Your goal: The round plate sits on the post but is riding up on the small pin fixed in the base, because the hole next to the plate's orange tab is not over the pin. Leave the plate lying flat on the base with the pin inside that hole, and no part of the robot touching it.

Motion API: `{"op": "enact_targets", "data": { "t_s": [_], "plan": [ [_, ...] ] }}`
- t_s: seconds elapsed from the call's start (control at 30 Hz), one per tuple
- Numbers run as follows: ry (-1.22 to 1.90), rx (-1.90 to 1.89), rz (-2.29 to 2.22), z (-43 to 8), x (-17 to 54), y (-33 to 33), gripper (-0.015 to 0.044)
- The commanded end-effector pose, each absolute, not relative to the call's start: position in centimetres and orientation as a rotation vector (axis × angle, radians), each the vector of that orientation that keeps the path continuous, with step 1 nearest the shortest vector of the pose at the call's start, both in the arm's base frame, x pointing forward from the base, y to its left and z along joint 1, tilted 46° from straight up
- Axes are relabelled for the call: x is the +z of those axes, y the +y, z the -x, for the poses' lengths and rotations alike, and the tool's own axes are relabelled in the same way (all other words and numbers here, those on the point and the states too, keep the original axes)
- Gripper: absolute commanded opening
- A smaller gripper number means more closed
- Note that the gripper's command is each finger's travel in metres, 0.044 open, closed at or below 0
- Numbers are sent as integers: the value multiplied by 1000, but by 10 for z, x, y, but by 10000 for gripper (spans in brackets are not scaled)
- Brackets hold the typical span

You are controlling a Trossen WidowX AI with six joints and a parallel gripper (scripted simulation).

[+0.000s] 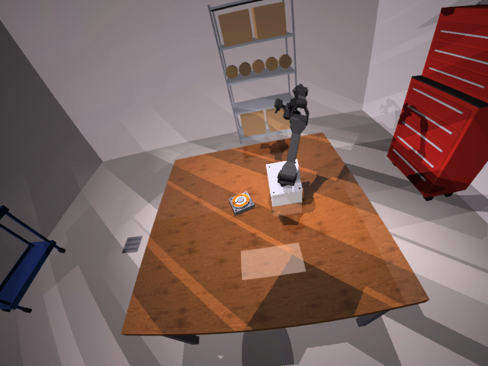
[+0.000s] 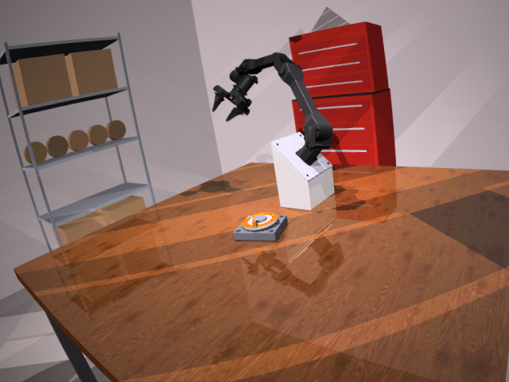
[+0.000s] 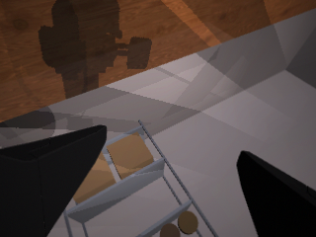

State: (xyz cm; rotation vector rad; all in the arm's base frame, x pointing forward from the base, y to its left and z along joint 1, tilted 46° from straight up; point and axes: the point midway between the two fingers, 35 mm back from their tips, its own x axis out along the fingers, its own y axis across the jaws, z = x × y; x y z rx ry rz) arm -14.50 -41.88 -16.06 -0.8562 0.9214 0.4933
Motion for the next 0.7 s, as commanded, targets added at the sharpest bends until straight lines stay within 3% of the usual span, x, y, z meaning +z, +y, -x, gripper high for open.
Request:
{"op": "enact_targets", "data": {
  "t_s": [0.0,0.3,0.47,0.67],
  "plan": [
    [922,493,850,142,-161,-420,374],
    [897,481,588,9,-134,-433,137],
    [898,491,359,-97,-110,-410,6],
    [925,510,149,-179,-92,-365,0]
  ]
}}
